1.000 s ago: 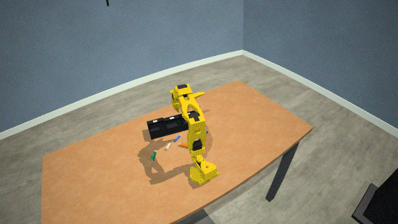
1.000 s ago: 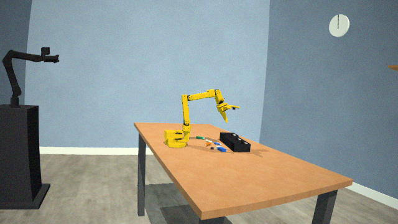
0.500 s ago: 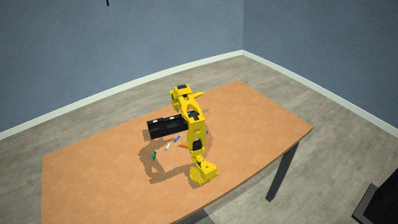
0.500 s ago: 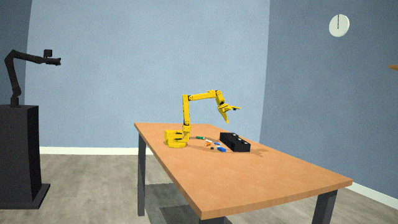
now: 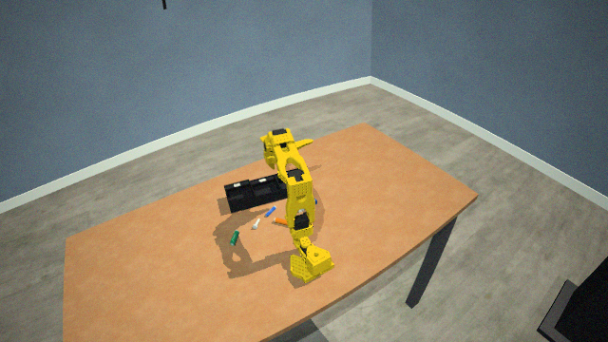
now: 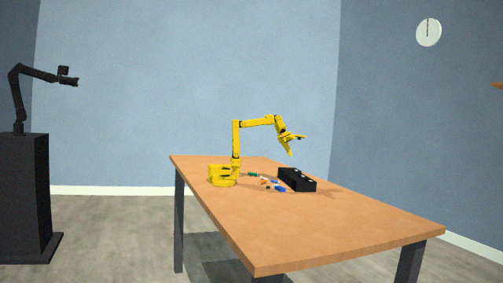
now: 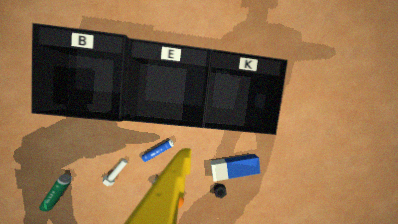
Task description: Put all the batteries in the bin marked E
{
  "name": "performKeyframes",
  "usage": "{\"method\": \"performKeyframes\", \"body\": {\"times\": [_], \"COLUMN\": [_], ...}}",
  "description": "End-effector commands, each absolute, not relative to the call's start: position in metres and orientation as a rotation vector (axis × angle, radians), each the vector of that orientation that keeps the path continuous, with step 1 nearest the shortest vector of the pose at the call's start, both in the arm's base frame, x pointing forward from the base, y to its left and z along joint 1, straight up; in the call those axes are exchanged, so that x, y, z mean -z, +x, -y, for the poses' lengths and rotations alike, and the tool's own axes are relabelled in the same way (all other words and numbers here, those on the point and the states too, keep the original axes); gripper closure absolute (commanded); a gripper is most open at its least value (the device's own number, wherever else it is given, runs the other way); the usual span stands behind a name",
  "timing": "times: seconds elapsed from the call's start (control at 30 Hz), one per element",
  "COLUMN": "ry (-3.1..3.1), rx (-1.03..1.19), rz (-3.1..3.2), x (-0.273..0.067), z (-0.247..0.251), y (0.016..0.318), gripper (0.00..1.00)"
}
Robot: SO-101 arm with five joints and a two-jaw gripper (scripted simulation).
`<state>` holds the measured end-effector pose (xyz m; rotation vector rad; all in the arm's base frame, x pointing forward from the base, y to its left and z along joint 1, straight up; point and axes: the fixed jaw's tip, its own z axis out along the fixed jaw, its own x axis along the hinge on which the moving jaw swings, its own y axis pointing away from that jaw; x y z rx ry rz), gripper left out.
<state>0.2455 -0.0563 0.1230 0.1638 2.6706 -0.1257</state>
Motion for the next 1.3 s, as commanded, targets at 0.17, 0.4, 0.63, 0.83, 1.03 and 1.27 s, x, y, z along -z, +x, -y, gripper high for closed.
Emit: {"method": "performKeyframes", "body": {"times": [0.17, 0.4, 0.63, 0.83, 1.03, 1.27], "ry": [0.201, 0.244, 0.257, 0.257, 0.257, 0.257], "rx": [0.198, 0.264, 0.286, 0.286, 0.286, 0.286], "rz": [-2.517, -2.429, -2.401, -2.401, -2.401, -2.401], "x": [-0.137, -0.138, -0.138, -0.138, -0.138, -0.138], "z": [0.084, 0.113, 0.122, 0.122, 0.122, 0.122], "y": [0.273, 0.292, 0.297, 0.297, 0.297, 0.297], "gripper": [0.0, 0.0, 0.0, 0.0, 0.0, 0.0]}}
